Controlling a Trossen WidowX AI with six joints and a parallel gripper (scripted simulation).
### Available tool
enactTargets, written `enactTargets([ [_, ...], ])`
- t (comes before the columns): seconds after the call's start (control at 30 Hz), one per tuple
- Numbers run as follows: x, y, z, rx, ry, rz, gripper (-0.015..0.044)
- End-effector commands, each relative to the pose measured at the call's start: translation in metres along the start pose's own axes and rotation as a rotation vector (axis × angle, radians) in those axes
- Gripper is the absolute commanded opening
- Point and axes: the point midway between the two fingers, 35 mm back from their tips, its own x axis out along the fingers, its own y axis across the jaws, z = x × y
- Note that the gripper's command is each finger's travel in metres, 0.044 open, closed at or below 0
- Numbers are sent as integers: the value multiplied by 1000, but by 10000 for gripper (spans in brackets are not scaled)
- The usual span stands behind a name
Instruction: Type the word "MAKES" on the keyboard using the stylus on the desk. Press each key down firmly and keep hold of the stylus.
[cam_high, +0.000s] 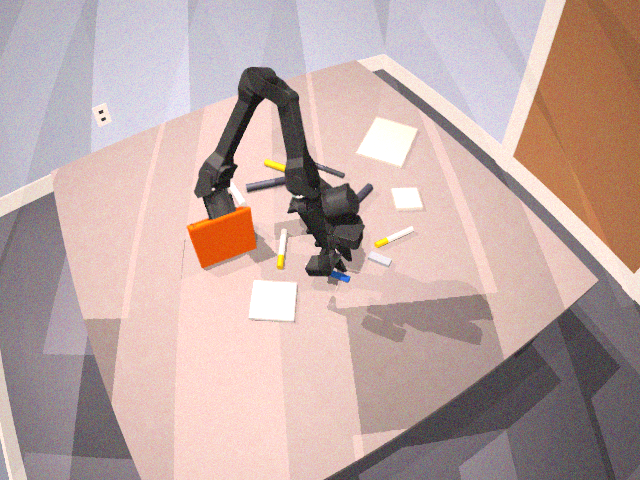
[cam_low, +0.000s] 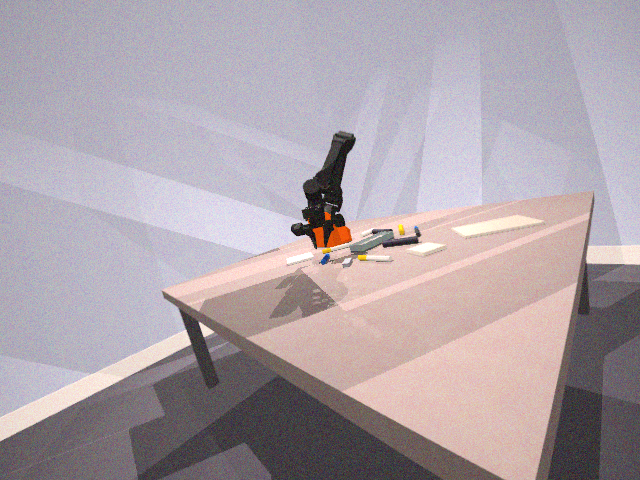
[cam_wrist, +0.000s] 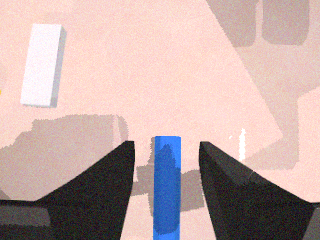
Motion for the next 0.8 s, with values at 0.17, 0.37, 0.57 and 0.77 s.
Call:
enactTargets([
  [0.17,6,-1,-4,4,4,-6,150],
  [0.37,9,-2,-7,4,4,-6,150],
  [0.57,12,-2,-9,4,4,-6,150],
  [0.77,15,-2,-10,4,4,-6,150],
])
